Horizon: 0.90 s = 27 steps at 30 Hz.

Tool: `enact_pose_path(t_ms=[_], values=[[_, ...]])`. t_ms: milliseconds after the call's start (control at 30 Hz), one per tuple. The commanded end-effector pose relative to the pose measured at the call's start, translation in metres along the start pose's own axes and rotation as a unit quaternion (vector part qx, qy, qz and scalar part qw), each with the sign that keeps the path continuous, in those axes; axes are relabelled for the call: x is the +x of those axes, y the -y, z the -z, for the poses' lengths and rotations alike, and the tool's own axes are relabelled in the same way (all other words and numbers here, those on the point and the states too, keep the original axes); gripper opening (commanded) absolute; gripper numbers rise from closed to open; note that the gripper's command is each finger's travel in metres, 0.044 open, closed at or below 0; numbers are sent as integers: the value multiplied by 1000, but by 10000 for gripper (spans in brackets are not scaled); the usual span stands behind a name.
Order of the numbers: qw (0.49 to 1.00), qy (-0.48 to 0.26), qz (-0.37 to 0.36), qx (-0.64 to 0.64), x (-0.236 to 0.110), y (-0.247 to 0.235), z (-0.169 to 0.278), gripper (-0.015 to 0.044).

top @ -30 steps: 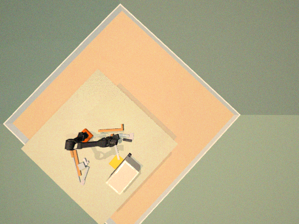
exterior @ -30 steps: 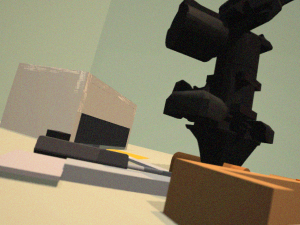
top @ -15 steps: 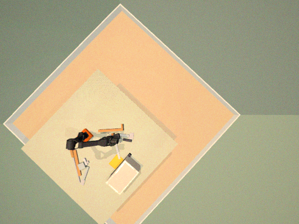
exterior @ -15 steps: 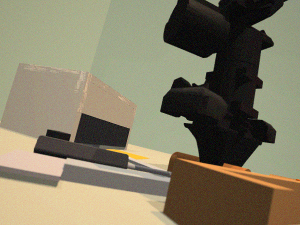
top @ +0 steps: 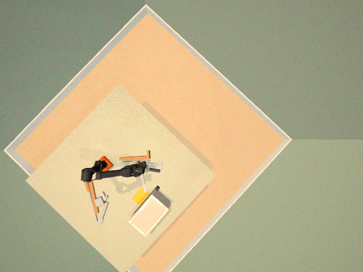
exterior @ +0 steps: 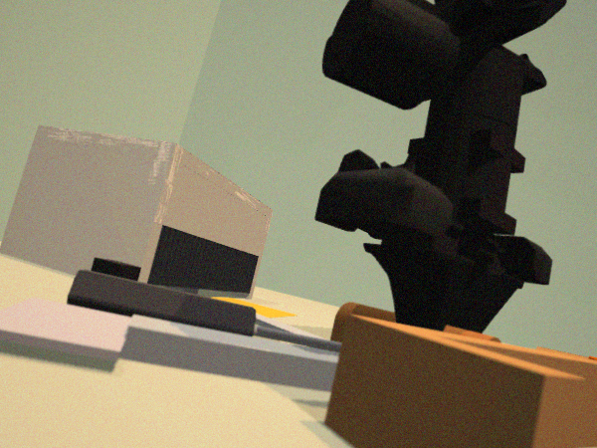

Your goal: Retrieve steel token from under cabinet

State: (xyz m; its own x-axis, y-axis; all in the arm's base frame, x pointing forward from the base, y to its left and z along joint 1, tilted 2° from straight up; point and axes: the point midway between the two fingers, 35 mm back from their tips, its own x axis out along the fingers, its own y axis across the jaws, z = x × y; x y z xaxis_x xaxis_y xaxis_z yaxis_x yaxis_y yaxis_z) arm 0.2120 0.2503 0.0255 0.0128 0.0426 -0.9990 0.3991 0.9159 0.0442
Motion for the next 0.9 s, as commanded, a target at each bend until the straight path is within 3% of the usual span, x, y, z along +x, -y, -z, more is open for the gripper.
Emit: enact_pose_path(t_ms=[0,867], values=[[1000,-1,-5,-2,-2,-6,2,0],[1000,-1,-6,-11,-3,-18,8,0]])
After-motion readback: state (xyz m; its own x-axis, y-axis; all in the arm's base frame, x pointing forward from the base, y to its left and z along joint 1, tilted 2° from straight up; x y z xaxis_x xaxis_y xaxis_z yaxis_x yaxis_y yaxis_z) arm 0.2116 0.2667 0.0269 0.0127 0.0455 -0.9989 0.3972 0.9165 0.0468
